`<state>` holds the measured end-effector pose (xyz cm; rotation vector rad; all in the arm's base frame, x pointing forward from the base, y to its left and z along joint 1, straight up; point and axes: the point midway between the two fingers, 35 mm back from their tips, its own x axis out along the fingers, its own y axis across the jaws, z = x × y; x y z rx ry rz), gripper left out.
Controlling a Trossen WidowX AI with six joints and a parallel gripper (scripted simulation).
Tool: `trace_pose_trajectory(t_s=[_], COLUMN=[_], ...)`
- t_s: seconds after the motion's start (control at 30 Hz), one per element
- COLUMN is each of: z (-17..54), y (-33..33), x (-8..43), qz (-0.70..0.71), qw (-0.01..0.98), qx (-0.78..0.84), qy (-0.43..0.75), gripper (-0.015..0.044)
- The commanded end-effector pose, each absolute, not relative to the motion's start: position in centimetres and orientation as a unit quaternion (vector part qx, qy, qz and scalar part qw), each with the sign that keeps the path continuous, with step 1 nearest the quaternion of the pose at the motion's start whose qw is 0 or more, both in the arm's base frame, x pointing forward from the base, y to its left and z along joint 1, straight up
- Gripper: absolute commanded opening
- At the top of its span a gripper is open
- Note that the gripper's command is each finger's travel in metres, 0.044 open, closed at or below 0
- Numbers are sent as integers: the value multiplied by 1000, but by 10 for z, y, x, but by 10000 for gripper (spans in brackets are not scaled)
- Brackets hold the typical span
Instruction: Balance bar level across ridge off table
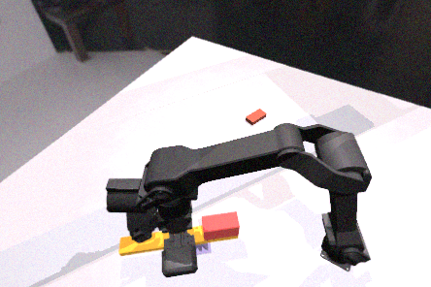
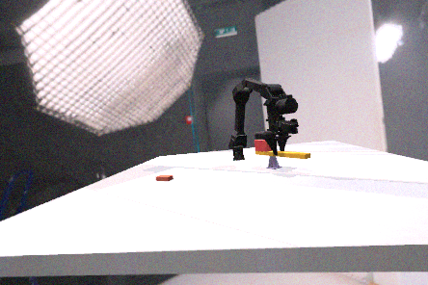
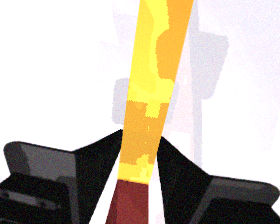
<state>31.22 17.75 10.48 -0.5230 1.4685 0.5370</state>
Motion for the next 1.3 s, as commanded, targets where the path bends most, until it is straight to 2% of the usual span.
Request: trace_pose_trajectory(t_s=[0.0, 1.27], z=[105, 105], y=[178, 178], x=[312, 312], qz=[239, 239], qw=[679, 679], qx=[-233, -233], qy=[654, 654], gripper=[167, 185])
